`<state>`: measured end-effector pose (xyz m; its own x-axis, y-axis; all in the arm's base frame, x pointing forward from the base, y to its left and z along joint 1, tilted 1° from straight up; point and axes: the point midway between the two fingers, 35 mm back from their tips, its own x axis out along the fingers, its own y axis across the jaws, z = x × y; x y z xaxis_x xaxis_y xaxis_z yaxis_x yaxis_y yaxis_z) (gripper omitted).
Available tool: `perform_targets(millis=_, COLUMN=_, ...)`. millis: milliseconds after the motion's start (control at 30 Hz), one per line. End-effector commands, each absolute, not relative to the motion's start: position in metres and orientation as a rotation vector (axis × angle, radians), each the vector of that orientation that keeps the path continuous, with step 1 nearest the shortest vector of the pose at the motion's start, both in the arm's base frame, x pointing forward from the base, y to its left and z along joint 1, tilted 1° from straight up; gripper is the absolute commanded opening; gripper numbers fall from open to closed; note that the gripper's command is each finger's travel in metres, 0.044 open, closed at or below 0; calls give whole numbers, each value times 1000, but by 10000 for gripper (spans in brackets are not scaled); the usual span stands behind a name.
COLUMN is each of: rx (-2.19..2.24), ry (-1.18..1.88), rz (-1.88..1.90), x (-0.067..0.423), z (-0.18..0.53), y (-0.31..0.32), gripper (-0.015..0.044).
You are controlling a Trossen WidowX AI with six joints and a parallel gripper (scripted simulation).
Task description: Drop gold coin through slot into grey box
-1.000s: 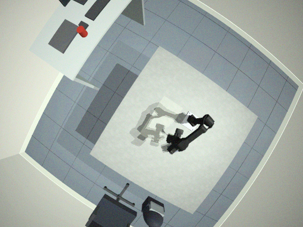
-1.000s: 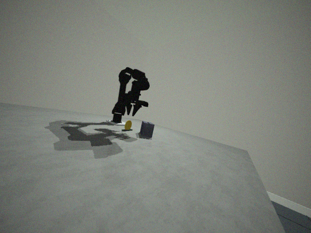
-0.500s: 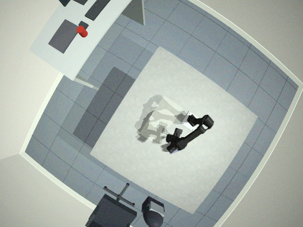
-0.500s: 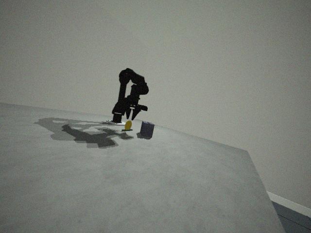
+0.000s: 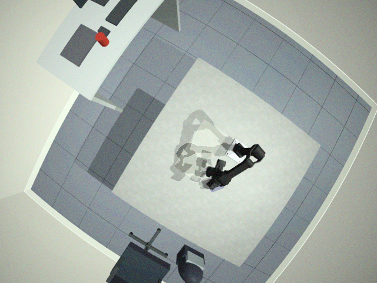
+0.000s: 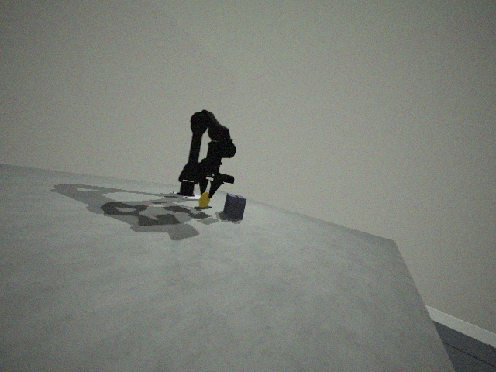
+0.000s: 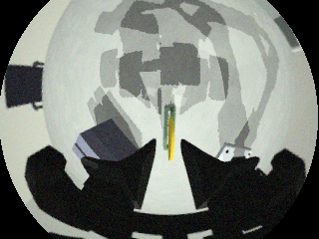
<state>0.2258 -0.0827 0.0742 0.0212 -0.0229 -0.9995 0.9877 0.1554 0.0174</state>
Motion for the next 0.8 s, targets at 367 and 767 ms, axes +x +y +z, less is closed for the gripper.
perform_targets(millis=367, rx=1084, ry=1260, rz=-1088, x=224, z=49, y=-82, gripper=161)
perform_targets(millis=767, rx=1084, ry=1260, rz=-1088, x=223, z=39, y=-82, gripper=56)
